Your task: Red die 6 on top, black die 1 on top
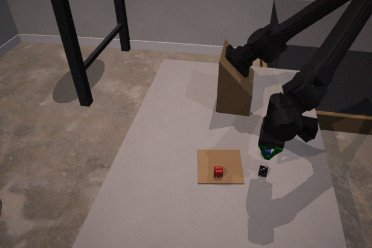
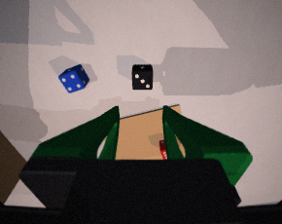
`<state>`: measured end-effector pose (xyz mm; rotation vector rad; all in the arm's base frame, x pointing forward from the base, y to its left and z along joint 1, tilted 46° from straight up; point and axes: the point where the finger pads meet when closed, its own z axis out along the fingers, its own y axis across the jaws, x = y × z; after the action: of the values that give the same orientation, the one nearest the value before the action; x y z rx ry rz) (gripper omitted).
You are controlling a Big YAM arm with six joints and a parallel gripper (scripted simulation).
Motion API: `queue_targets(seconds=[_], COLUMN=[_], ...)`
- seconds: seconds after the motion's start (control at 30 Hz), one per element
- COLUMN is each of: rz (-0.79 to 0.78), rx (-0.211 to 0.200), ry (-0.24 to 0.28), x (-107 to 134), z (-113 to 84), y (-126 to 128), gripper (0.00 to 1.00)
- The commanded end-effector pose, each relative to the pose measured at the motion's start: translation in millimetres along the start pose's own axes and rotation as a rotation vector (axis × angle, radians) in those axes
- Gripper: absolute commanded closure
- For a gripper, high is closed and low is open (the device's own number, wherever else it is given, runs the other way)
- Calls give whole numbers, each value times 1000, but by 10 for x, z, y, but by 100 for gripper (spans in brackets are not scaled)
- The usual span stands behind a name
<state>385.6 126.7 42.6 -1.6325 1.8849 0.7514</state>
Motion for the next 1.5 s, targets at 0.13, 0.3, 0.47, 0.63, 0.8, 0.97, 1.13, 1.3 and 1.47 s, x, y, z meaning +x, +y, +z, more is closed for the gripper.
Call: queue_targets(seconds=[0.13,0.3,0.47,0.63,0.8,0.97,1.13,1.3,1.47], rz=[-12,-14,-10,9,-6,15,3,8,4], rx=[28,21,10,6,6,23,-4,5,-4], ry=[-8,-7,-4,-2,-2,-3,0,-1,0], x=[-81,-81,-62,9,-47,32,-10,4,-9], z=[-62,-18,35,77,140,122,293,344,420], y=[-137,-117,-72,-26,-21,-99,-1,-24,1], gripper=[60,60,60,60,60,60,60,60,60])
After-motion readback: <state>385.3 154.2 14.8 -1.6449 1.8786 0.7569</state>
